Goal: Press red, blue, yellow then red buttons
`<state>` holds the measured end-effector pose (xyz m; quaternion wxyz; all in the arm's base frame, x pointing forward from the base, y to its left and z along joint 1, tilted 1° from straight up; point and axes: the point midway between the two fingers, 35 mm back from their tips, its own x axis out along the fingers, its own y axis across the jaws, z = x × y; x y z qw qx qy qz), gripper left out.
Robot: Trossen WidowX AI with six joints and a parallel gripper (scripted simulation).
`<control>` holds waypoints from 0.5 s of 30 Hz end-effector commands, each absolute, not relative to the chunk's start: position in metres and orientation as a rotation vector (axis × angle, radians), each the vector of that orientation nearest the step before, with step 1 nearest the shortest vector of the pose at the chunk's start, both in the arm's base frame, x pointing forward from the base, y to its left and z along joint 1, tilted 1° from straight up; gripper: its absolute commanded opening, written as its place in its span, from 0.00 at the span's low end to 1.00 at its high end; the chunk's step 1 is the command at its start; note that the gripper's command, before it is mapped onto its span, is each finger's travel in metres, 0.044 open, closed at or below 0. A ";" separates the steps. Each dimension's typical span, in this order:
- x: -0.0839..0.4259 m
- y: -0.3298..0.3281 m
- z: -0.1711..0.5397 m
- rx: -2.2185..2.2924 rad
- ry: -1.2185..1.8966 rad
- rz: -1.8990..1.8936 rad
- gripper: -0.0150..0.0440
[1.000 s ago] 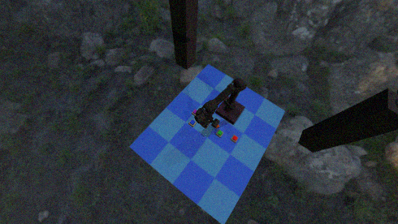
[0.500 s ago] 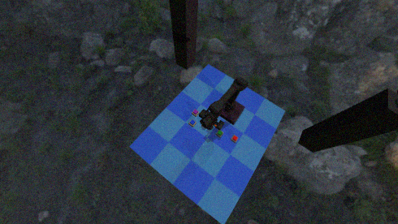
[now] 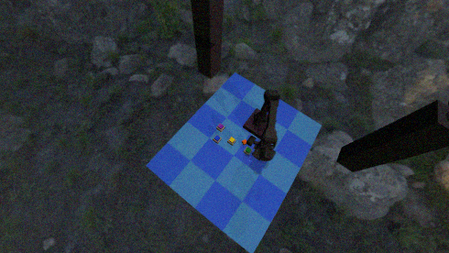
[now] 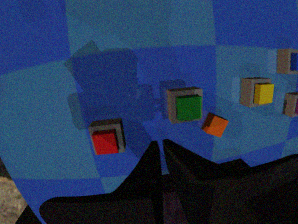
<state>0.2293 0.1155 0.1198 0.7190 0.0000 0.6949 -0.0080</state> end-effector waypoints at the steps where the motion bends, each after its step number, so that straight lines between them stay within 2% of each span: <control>1: 0.211 0.154 0.121 0.021 1.536 -0.012 0.29; 9: 0.191 0.183 0.118 0.031 1.539 -0.009 0.29; 15: 0.193 0.184 0.059 0.031 1.539 -0.009 0.29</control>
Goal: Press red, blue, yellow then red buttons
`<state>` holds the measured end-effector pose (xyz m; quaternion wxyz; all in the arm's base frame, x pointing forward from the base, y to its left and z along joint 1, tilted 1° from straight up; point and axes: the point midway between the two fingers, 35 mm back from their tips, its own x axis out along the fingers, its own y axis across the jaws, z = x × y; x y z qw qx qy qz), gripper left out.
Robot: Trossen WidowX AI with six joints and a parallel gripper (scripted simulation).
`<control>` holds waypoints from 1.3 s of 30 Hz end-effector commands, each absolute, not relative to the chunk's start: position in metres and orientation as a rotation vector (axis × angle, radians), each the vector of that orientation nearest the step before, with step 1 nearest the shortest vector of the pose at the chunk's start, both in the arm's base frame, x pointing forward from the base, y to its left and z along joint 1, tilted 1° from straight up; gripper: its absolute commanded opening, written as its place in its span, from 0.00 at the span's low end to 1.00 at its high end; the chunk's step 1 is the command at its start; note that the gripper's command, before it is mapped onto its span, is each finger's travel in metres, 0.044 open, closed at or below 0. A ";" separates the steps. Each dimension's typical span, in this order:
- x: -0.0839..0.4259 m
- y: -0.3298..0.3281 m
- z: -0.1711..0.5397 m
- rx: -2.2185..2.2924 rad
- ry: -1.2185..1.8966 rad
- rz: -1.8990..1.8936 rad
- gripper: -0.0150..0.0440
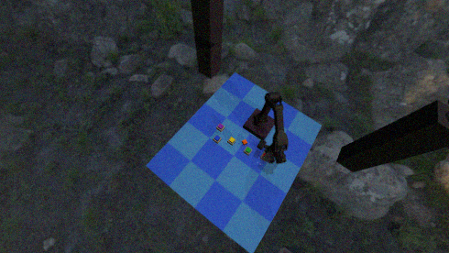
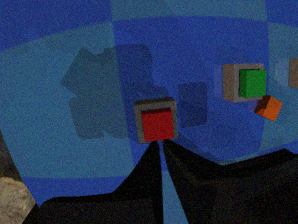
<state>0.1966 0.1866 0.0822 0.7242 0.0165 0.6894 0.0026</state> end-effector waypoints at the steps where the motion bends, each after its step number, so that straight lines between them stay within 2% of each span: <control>1: 0.193 0.184 0.059 0.031 1.539 -0.009 0.29; 39: 0.193 0.184 0.025 0.031 1.539 -0.010 0.29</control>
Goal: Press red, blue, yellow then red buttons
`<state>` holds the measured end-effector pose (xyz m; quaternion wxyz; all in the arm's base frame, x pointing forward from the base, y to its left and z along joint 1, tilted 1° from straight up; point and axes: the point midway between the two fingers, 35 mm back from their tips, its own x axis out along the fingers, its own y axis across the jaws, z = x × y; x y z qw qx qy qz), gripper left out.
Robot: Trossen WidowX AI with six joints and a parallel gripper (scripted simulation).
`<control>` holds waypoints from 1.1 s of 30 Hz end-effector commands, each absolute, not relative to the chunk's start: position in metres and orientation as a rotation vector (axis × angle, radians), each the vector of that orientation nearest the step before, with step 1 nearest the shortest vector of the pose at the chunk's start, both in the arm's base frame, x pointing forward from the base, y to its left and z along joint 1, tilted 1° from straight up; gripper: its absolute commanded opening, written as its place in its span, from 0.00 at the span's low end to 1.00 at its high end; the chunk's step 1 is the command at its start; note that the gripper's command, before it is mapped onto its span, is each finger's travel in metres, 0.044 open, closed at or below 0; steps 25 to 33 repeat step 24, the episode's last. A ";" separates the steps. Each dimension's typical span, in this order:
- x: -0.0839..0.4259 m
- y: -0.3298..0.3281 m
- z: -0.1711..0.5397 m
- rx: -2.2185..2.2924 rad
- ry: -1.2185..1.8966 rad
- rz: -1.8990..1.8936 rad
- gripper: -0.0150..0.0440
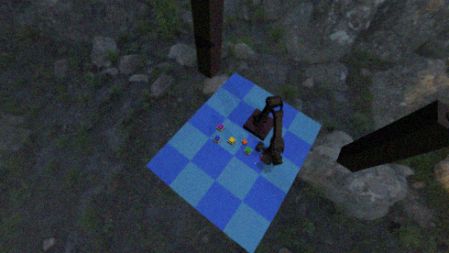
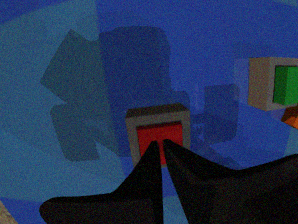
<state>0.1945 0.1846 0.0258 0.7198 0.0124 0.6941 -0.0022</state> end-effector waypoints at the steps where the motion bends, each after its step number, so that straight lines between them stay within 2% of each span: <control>1: 0.193 0.184 0.025 0.031 1.539 -0.010 0.29; 11: 0.193 0.184 0.059 0.031 1.539 -0.009 0.29; 23: 0.245 0.196 0.124 0.032 1.533 -0.008 0.82; 33: 0.245 0.196 0.124 0.032 1.533 -0.008 0.82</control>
